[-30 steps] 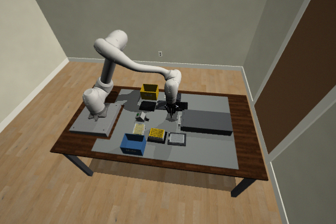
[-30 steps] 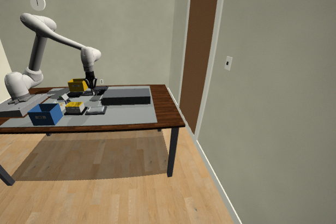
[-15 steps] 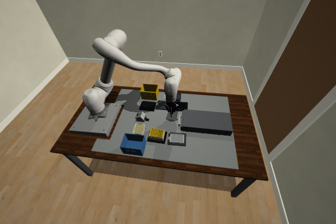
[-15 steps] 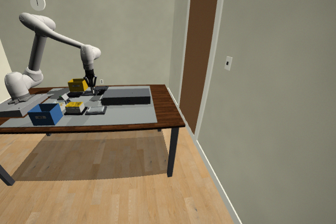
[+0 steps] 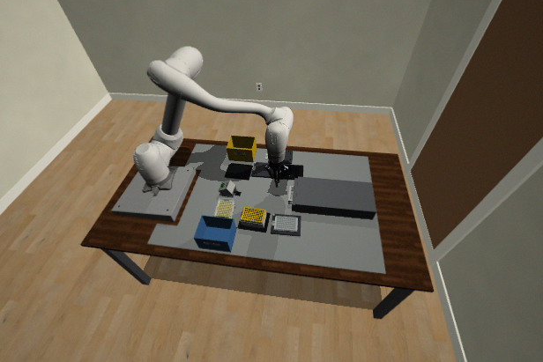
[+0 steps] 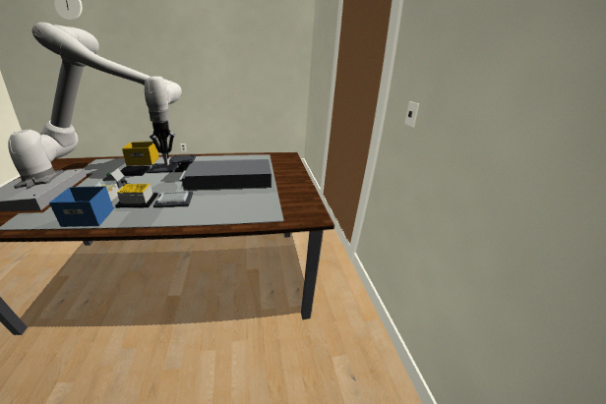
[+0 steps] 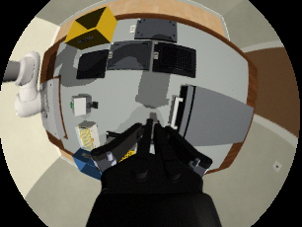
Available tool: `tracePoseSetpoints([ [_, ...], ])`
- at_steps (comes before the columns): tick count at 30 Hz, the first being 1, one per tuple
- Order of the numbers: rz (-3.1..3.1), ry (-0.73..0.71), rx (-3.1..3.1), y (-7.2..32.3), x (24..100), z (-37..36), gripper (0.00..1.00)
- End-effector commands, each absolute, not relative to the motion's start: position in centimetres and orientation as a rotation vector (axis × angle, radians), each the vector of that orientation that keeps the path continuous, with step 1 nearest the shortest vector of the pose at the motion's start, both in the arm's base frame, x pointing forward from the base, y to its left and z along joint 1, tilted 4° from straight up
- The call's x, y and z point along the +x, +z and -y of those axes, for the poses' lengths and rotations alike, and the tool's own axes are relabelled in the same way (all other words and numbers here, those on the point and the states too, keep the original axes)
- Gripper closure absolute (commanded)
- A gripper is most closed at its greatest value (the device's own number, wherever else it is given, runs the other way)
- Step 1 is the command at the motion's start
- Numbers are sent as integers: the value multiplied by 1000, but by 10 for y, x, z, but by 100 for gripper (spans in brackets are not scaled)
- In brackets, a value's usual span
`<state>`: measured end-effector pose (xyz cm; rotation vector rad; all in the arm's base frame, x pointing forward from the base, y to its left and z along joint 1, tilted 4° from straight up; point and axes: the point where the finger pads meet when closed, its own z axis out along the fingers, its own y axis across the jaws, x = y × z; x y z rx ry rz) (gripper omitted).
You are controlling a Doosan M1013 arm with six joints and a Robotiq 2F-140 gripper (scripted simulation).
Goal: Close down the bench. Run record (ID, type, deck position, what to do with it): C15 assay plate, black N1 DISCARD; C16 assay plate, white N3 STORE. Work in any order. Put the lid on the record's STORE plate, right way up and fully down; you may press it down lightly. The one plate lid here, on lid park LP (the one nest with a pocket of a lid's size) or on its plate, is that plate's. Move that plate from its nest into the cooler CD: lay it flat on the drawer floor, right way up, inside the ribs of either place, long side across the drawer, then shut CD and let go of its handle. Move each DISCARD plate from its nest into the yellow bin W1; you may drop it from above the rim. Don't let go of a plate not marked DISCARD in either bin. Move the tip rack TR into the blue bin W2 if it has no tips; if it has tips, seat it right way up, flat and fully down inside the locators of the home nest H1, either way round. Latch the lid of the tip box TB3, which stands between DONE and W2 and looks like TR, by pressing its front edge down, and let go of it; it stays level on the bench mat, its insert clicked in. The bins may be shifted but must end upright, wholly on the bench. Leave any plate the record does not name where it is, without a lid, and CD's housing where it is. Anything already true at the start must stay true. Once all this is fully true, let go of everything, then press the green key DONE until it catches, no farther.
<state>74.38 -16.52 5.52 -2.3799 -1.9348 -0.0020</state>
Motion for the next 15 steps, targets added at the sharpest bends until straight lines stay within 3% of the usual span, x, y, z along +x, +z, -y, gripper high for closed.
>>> tracePoseSetpoints([
  [1, 1935, -2, -2380, 56, 744, 165, 100],
  [14, 1935, -2, -2380, 64, 744, 166, 100],
  [15, 1895, 0, -2412, 65, 746, 162, 34],
])
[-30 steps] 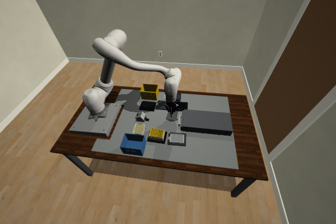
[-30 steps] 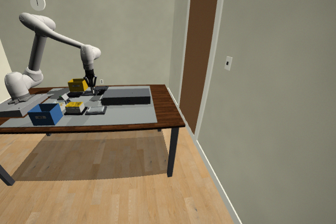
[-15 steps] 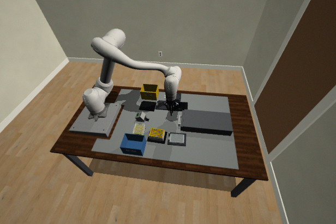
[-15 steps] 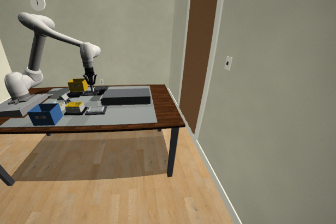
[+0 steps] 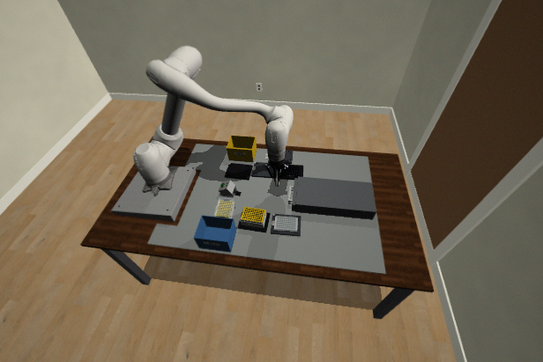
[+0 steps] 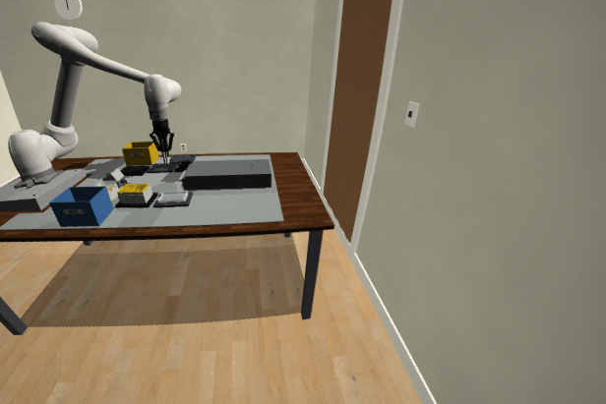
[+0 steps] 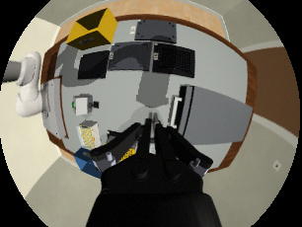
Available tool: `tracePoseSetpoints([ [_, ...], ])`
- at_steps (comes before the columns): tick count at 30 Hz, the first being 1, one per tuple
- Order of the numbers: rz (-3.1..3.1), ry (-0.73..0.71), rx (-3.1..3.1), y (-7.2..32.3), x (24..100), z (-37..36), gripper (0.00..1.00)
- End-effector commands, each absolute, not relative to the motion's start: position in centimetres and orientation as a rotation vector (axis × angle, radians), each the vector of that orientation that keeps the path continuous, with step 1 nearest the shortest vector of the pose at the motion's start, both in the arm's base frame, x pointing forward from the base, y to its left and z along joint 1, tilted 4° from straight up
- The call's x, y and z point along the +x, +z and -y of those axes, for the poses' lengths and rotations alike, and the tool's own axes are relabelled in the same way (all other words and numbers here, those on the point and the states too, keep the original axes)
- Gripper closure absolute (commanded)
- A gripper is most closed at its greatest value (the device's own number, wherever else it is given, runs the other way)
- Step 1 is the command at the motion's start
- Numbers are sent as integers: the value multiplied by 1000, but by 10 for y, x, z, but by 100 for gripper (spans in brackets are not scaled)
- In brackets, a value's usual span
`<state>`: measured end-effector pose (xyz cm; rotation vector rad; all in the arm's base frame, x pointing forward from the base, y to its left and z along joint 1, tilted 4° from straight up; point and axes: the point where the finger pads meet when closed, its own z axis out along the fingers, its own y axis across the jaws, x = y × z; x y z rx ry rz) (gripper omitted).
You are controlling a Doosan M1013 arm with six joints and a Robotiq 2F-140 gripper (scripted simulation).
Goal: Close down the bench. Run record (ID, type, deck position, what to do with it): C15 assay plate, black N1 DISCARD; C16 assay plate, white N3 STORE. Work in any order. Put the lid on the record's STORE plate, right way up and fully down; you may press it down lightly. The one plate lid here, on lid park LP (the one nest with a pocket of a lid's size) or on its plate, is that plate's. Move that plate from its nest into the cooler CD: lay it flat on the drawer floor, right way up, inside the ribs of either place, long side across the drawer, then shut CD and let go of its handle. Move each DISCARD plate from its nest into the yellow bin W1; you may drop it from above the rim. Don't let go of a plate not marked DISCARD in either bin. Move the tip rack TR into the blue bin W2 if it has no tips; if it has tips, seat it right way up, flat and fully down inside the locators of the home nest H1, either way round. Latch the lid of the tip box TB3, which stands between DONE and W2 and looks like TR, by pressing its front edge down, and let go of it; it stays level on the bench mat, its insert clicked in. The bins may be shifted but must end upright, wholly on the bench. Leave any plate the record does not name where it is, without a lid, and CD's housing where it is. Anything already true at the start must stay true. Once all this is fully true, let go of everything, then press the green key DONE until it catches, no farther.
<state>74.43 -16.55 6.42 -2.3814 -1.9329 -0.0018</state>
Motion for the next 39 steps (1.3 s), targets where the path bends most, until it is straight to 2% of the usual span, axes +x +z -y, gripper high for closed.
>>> tracePoseSetpoints([
  [1, 1854, 2, -2443, 65, 748, 159, 34],
  [39, 356, 60, -3057, 79, 812, 49, 34],
])
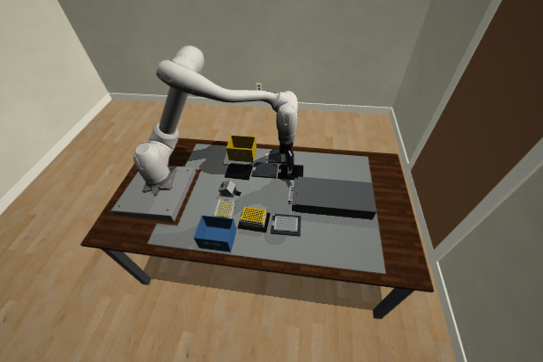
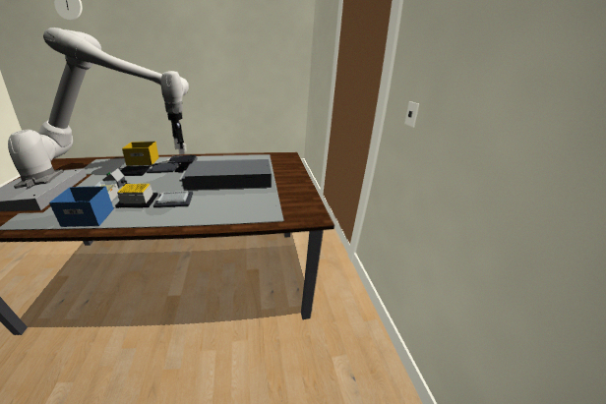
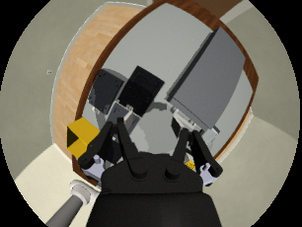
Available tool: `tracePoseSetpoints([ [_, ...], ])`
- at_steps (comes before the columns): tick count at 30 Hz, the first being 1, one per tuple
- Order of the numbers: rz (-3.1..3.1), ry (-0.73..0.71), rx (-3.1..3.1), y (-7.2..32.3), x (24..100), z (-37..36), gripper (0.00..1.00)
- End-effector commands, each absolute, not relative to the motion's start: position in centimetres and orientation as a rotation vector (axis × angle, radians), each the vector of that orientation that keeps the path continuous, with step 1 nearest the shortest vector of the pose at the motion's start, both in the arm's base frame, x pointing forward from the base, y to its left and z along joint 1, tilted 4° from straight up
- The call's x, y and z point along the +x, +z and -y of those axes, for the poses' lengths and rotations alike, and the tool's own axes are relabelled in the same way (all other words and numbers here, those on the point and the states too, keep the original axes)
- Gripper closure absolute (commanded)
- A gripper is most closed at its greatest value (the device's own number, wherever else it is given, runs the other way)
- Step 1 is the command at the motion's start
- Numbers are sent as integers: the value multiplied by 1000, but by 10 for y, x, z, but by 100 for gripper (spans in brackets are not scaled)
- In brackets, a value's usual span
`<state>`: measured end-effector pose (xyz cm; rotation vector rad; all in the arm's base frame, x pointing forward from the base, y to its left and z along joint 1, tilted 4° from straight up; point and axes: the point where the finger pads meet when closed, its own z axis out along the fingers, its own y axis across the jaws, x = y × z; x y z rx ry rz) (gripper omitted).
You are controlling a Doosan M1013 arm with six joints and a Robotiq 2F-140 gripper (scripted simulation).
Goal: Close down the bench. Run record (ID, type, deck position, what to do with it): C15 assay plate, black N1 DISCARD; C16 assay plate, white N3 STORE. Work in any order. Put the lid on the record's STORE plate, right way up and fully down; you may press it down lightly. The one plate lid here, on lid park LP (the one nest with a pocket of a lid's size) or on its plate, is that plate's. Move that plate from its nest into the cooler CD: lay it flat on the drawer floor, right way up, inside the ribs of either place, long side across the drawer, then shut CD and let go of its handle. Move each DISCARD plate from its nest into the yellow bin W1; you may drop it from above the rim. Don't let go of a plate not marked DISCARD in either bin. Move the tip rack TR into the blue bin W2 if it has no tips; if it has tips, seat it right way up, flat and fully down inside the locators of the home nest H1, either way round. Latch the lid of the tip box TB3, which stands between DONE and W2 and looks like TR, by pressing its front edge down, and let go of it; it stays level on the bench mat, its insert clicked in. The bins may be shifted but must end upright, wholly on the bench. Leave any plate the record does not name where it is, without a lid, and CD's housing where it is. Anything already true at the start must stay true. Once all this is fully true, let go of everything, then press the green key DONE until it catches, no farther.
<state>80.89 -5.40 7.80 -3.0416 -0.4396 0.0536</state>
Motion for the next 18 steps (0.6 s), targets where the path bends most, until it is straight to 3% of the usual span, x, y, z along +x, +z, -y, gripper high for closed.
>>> tracePoseSetpoints([
  [1, 305, 61, -3063, 79, 814, 45, 34],
  [12, -259, 78, -3075, 84, 836, 7, 34],
  [18, -270, 78, -3074, 86, 844, -6, 34],
])
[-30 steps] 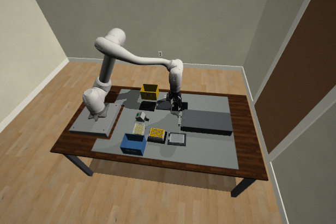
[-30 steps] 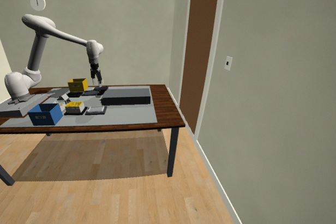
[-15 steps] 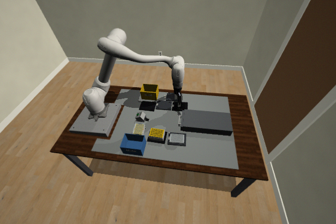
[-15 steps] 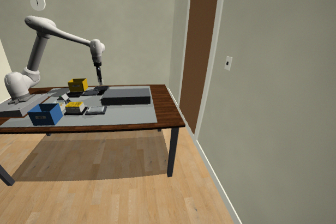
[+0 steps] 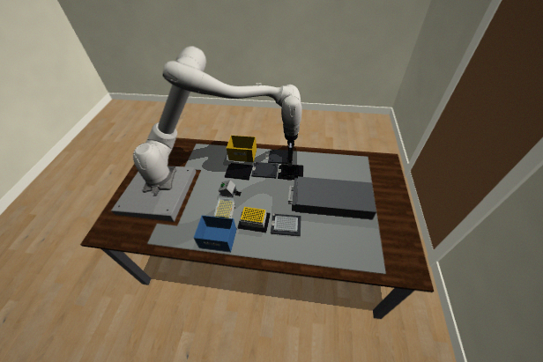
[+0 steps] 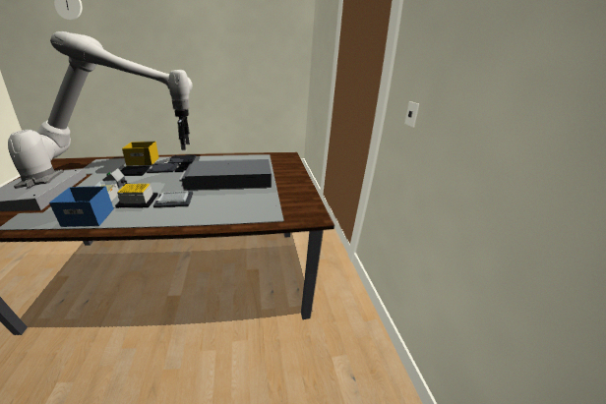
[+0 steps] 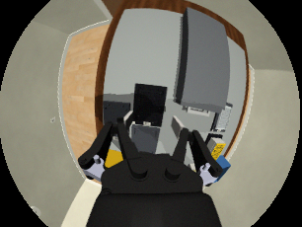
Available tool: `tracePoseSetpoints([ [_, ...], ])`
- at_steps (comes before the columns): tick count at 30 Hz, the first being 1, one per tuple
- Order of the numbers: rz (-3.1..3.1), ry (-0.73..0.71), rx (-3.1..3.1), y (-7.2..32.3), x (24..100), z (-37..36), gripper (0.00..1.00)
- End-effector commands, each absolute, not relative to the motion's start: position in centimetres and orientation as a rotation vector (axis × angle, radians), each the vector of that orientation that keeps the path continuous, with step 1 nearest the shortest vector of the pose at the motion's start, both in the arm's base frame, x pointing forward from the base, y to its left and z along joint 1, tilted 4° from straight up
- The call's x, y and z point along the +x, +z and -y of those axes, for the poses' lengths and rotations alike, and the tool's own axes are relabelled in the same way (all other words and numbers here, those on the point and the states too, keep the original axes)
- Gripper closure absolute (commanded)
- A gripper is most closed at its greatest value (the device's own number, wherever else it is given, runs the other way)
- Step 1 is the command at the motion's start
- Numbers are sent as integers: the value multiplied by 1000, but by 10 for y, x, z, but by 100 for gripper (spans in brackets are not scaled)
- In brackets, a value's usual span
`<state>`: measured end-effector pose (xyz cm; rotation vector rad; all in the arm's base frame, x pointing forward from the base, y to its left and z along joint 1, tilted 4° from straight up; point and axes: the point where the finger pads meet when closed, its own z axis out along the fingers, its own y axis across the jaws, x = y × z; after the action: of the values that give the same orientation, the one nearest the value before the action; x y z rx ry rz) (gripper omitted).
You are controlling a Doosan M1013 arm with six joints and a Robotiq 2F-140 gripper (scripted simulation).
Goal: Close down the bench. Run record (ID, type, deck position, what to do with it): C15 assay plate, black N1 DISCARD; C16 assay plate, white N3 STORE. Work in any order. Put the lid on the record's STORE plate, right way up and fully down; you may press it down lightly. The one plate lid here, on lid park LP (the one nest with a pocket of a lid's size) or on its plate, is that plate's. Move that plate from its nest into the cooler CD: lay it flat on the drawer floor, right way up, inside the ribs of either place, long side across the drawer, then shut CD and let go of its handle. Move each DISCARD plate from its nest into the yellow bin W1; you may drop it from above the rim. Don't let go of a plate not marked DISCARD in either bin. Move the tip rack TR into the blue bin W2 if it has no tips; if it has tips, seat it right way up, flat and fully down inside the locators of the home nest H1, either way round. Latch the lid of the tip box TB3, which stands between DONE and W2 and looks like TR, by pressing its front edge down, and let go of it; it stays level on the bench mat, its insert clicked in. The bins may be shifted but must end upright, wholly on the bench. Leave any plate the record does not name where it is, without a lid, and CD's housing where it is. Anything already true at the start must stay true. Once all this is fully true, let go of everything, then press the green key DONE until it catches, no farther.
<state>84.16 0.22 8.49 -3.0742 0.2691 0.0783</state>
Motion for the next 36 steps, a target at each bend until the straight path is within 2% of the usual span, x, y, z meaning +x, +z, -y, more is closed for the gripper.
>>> tracePoseSetpoints([
  [1, -270, 78, -3074, 86, 846, -10, 34],
  [14, -270, 78, -3074, 84, 849, -15, 34],
  [36, -270, 78, -3074, 57, 848, -16, 34],
])
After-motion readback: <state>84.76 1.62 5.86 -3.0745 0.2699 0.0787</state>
